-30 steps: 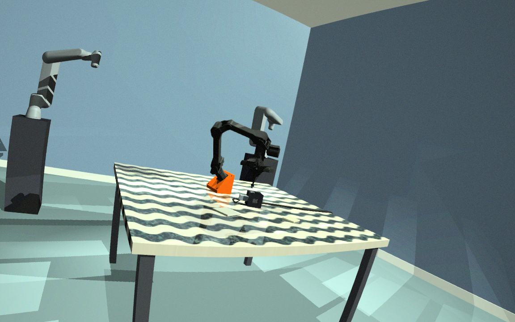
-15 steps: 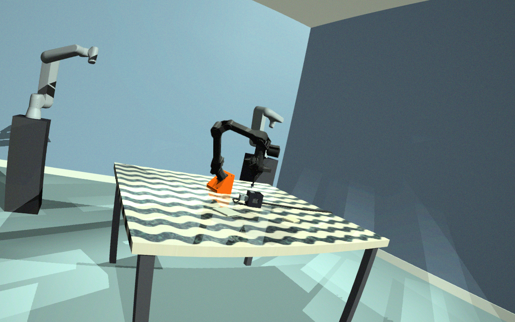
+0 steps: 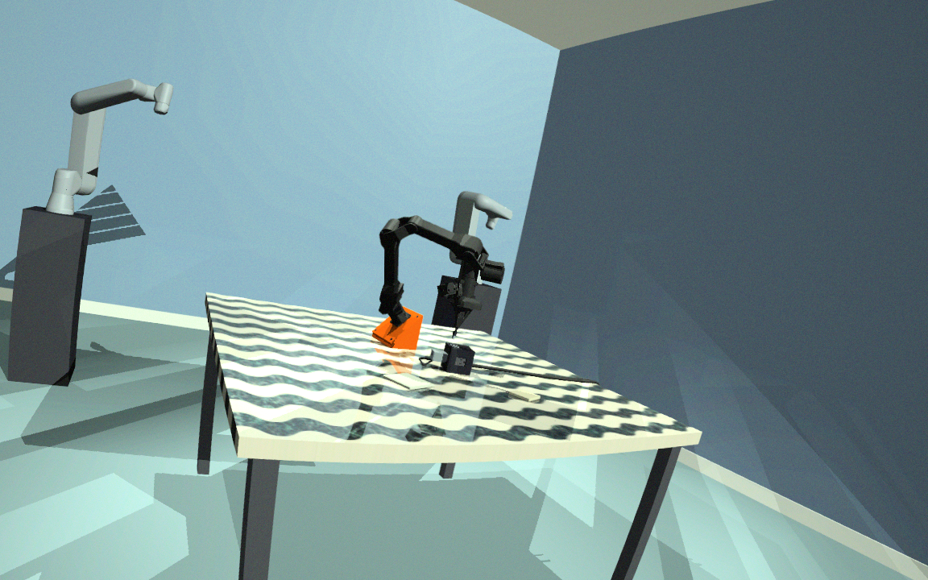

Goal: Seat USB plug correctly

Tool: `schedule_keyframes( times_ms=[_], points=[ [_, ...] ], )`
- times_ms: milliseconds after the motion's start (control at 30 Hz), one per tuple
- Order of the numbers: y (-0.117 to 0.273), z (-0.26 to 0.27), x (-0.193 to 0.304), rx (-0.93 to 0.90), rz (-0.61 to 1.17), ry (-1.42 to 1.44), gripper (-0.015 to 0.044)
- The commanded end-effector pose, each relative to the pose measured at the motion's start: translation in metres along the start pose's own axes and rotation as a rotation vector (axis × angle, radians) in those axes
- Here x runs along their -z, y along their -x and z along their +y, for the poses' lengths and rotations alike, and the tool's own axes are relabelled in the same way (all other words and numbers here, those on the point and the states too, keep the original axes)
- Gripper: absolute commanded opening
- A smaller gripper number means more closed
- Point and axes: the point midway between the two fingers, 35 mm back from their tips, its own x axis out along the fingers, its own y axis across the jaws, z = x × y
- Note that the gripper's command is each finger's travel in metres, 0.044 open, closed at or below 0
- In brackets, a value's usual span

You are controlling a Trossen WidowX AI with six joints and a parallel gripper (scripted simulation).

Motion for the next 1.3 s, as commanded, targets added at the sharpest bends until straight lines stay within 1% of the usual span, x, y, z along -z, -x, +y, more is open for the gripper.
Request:
schedule_keyframes(
  times_ms=[0,1267],
  points=[
    [-0.0006,0.0001,0.0000,0.001,0.000,-0.023,0.0000],
    [-0.0035,0.0000,0.0013,0.000,0.021,-0.018,0.0000]
  ],
)
